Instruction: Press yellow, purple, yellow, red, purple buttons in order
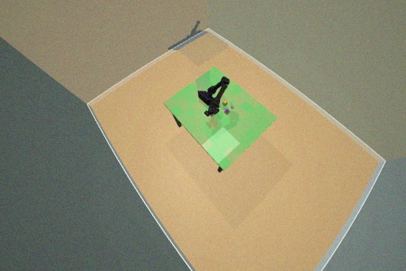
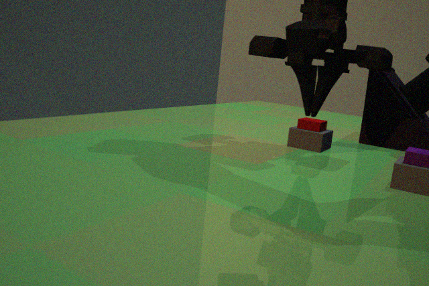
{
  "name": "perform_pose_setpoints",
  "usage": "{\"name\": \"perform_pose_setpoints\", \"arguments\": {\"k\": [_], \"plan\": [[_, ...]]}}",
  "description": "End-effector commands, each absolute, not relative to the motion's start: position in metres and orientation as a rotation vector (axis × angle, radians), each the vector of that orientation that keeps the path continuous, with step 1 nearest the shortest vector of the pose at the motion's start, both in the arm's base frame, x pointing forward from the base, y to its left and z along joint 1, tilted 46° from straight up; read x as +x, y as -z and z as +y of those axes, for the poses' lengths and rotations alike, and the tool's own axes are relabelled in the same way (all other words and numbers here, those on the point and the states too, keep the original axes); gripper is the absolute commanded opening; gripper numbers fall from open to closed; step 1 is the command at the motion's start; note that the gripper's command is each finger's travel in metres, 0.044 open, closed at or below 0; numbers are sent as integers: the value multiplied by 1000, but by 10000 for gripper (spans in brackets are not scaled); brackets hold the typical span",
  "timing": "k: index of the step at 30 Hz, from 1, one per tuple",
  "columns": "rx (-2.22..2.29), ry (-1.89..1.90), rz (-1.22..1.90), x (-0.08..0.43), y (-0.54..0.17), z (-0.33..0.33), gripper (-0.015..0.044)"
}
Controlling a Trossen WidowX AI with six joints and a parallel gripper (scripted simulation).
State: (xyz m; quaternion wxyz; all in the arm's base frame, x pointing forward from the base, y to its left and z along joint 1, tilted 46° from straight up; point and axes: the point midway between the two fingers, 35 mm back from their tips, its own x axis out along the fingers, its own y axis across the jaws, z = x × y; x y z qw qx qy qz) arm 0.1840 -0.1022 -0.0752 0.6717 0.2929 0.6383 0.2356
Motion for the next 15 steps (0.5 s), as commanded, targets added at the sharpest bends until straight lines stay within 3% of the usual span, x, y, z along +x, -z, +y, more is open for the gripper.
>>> {"name": "perform_pose_setpoints", "arguments": {"k": [1,15], "plan": [[677,-536,1443,182,80,-94,20],[677,-536,1443,182,83,-91,20]]}}
